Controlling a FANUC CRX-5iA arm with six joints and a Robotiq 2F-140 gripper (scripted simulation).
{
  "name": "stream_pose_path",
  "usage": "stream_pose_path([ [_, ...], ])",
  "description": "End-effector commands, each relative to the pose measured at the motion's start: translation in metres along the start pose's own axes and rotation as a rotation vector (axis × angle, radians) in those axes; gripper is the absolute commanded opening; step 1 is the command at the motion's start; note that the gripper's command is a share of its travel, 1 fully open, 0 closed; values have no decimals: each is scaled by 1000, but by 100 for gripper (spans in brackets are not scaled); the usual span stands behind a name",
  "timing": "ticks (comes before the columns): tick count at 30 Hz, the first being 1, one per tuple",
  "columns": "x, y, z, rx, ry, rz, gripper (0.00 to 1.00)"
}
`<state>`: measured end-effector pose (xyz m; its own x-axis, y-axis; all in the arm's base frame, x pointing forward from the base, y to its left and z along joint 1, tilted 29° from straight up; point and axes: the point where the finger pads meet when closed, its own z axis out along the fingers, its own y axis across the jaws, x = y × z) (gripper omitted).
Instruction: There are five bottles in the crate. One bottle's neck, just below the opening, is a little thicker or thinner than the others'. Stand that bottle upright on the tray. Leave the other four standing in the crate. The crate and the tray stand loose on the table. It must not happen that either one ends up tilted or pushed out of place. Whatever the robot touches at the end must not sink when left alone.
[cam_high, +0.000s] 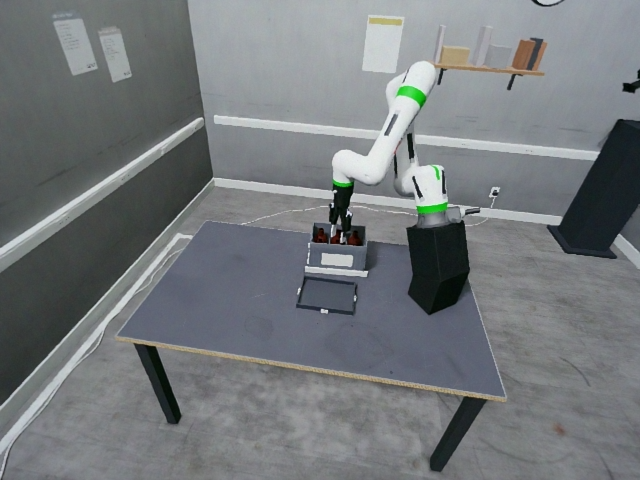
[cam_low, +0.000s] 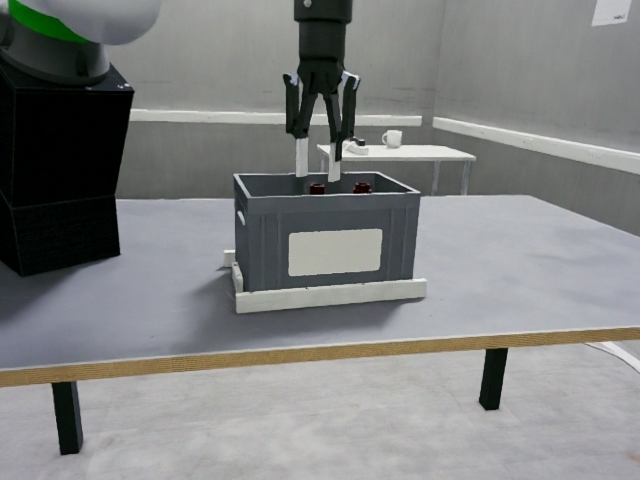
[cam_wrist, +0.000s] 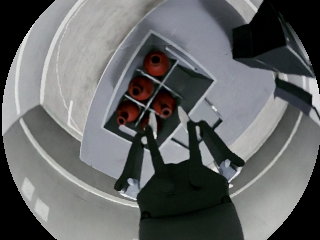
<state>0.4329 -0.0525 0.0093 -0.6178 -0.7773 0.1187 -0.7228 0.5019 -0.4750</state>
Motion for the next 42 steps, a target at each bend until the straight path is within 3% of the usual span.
stream_pose_path([
  [1,-1,0,3,1,-1,0,44],
  [19,-1,0,23,1,-1,0,44],
  [42,-1,0,33,1,-1,0,44],
])
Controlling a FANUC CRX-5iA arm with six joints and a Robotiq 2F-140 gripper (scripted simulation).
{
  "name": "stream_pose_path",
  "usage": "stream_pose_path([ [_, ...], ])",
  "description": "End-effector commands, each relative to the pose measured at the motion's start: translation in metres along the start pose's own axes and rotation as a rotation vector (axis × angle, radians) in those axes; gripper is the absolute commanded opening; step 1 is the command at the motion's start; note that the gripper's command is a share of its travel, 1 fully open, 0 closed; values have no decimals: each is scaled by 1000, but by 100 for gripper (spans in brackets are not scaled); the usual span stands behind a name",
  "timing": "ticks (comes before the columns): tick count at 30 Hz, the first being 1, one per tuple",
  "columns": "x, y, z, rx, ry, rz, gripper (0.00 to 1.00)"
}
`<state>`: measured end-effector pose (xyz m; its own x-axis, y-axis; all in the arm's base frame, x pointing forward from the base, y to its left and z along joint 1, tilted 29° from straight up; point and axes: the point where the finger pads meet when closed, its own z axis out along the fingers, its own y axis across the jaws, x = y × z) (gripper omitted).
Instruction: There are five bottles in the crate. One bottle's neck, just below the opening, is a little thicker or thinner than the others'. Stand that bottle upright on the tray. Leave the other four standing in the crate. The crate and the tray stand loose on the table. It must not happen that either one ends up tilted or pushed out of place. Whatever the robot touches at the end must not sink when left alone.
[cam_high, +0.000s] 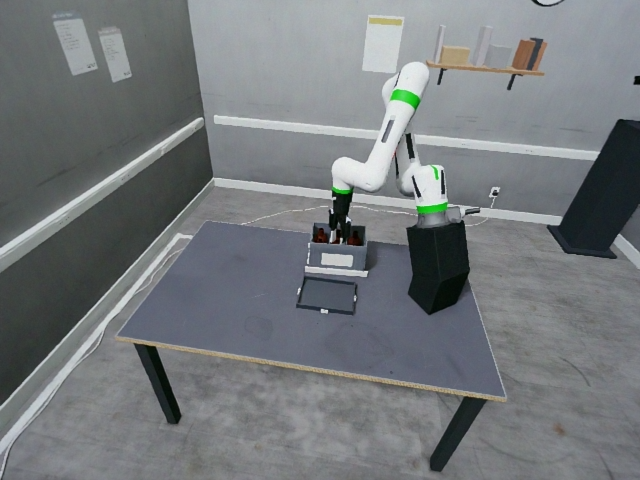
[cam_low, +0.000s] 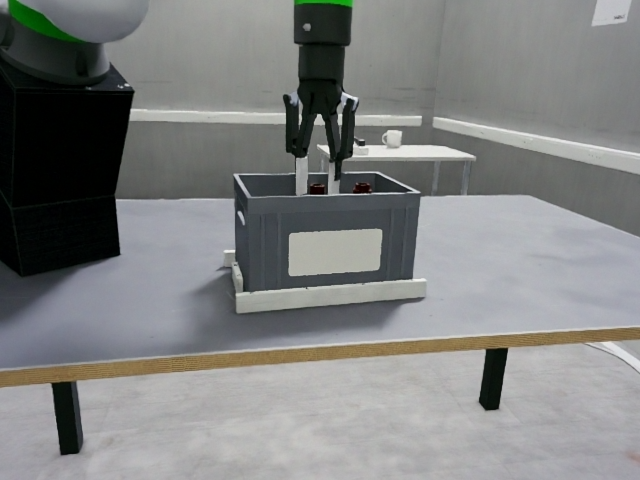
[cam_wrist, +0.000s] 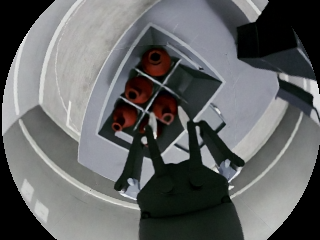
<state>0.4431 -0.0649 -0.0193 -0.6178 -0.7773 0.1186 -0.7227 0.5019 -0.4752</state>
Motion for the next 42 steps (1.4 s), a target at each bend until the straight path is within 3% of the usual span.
stream_pose_path([
  [1,0,0,0,1,-1,0,44],
  [37,0,0,0,1,-1,0,44],
  [38,0,0,0,1,-1,0,10],
  [42,0,0,0,1,-1,0,10],
])
